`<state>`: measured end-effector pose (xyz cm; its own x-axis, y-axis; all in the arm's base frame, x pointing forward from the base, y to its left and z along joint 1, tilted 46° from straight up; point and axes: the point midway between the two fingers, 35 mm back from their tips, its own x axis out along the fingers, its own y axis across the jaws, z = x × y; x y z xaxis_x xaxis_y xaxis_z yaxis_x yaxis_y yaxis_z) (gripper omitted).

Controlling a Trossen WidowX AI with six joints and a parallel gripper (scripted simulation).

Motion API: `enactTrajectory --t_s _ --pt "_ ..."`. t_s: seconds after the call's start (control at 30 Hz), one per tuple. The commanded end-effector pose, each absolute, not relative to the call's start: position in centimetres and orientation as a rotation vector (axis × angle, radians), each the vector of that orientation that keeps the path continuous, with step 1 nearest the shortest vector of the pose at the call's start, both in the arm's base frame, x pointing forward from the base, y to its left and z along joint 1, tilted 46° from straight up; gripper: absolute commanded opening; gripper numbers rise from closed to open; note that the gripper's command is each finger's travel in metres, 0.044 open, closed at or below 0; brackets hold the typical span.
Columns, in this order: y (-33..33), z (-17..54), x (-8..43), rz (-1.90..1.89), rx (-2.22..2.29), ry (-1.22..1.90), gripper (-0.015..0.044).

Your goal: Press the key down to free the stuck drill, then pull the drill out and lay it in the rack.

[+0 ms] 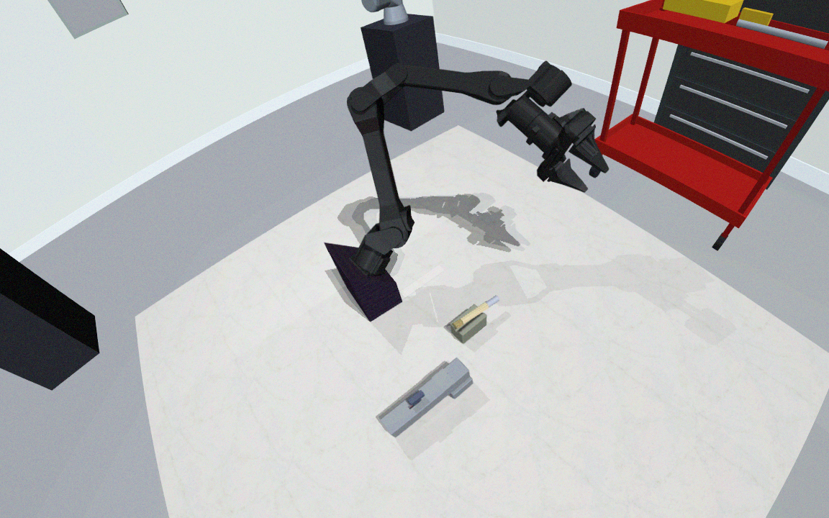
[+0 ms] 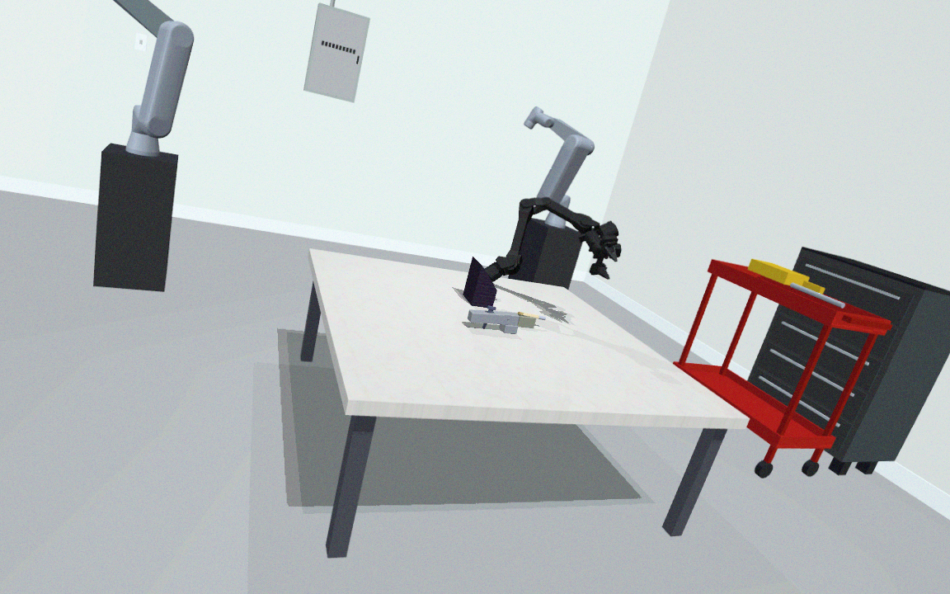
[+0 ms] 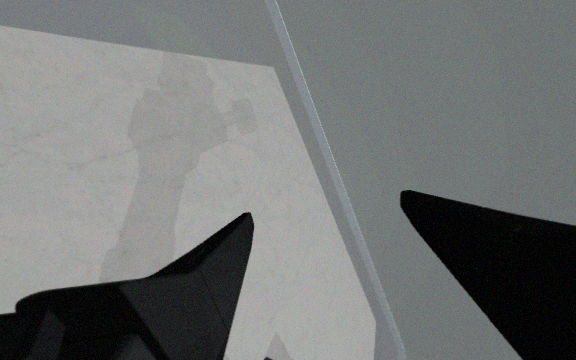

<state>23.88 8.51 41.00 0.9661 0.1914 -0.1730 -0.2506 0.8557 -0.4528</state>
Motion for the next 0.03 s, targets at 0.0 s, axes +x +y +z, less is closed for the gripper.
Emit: enactTrajectory --t_s 0.0 --pt "6.43 46.0 21.15 0.129 -0.263 -0.013 0.044"
